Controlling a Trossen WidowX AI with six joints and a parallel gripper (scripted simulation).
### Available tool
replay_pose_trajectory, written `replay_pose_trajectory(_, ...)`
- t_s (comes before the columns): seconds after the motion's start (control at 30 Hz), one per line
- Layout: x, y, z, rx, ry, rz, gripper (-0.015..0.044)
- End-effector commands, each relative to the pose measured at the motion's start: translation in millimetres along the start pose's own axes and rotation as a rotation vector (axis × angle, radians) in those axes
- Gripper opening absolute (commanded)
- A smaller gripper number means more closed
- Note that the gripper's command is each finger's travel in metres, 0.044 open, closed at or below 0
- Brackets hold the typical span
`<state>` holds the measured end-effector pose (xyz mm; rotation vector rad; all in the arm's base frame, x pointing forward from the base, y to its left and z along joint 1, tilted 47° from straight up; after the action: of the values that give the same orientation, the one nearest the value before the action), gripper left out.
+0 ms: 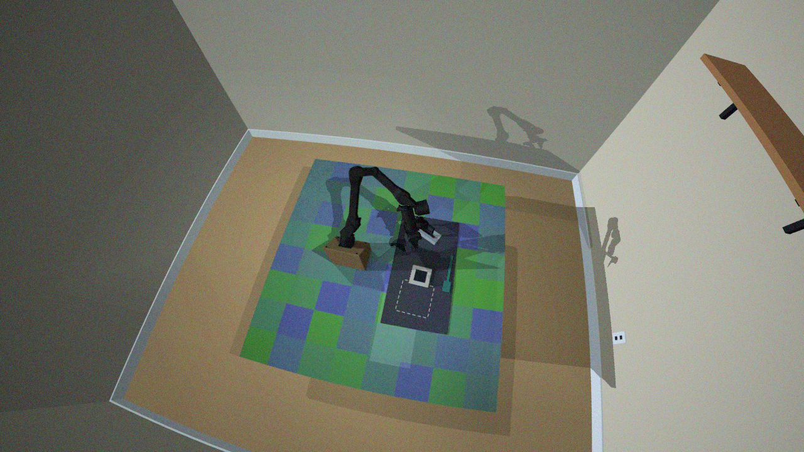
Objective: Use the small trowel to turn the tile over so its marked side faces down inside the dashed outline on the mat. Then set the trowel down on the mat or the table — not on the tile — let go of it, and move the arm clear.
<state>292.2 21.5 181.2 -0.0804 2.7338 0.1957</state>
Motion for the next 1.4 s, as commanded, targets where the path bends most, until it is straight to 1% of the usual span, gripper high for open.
replay_pose_trajectory(0.0,-15,10,-2,-0.087,0.024,0.096,0.0270)
replay_pose_trajectory(0.43,-52,43,-7,-0.328,0.180,0.409,0.0270)
replay_pose_trajectory(0.87,-83,77,-14,-0.509,0.429,0.721,0.0270)
replay_pose_trajectory(1.03,-92,89,-16,-0.553,0.530,0.823,0.0270)
replay_pose_trajectory(1.37,-91,93,-12,-0.555,0.534,0.826,0.0270)
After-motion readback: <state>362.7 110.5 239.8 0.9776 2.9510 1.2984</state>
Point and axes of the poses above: the point midway between the two fingers, 35 mm back from their tips, its own z axis out along the fingers, its own y axis across the jaws, x = y × z, the point moved 10 cm from there along -z, back along the fingers, and after that the axes turned 11 degrees about z, right-handed, at the moved point
